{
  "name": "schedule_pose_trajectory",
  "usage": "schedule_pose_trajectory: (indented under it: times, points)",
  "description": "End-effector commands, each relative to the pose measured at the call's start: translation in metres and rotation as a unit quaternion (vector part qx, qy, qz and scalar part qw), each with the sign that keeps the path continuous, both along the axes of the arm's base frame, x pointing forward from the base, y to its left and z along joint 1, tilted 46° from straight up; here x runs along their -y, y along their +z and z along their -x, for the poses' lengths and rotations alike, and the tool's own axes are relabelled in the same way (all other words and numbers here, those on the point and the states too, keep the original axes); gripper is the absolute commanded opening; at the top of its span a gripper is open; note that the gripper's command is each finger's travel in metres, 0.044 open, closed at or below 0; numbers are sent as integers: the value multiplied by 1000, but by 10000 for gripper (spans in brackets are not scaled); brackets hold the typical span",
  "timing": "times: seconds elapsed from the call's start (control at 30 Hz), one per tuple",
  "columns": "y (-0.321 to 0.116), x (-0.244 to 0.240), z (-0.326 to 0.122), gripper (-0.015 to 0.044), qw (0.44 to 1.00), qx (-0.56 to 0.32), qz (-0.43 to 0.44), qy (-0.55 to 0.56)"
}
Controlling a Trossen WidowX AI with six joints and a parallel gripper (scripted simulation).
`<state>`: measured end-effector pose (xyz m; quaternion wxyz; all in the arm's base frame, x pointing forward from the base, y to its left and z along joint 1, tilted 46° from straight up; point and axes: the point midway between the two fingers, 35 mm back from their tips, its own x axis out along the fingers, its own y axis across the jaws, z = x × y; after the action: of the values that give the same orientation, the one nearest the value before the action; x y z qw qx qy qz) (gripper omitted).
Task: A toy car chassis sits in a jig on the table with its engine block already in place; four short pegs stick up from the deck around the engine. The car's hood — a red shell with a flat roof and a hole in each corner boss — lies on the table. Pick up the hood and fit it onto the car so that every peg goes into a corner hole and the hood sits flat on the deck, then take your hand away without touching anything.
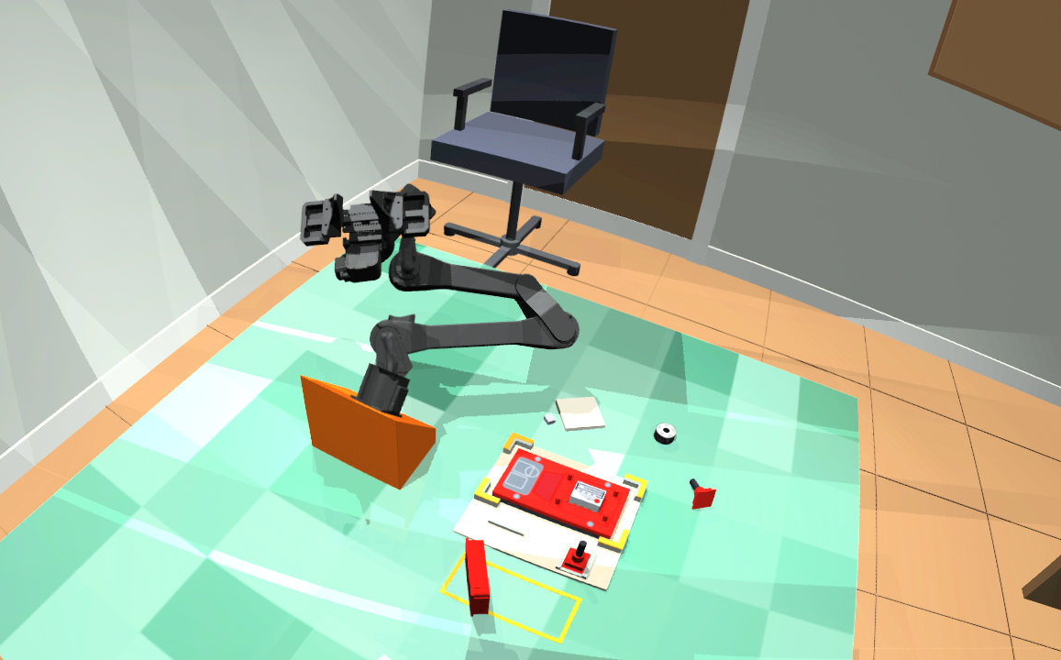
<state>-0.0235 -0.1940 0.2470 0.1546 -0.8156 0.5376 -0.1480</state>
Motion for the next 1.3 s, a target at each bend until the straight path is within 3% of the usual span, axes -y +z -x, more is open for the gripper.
schedule_pose_trajectory:
  times: [0.0, 0.1, 0.23, 0.3, 0.43, 0.6, 0.77, 0.93, 1.1, 1.27]
  points:
    - [0, 1, 0, 194, 1000, 8, -4, 3]
    - [-1, 16, -4, 115, 991, 115, -62, 37]
    - [-11, 45, -17, 10, 939, 279, -185, 85]
    - [-19, 59, -26, 0, 896, 351, -255, 98]
    - [-46, 83, -55, 0, 771, 475, -412, 105]
    - [-89, 104, -100, 0, 582, 558, -589, 50]
    - [-139, 103, -159, 0, 398, 564, -722, -57]
    - [-194, 79, -213, 0, 236, 517, -794, -214]
    - [-251, 34, -252, 0, 112, 439, -793, -408]
    - [-303, -25, -271, 0, 48, 347, -716, -605]
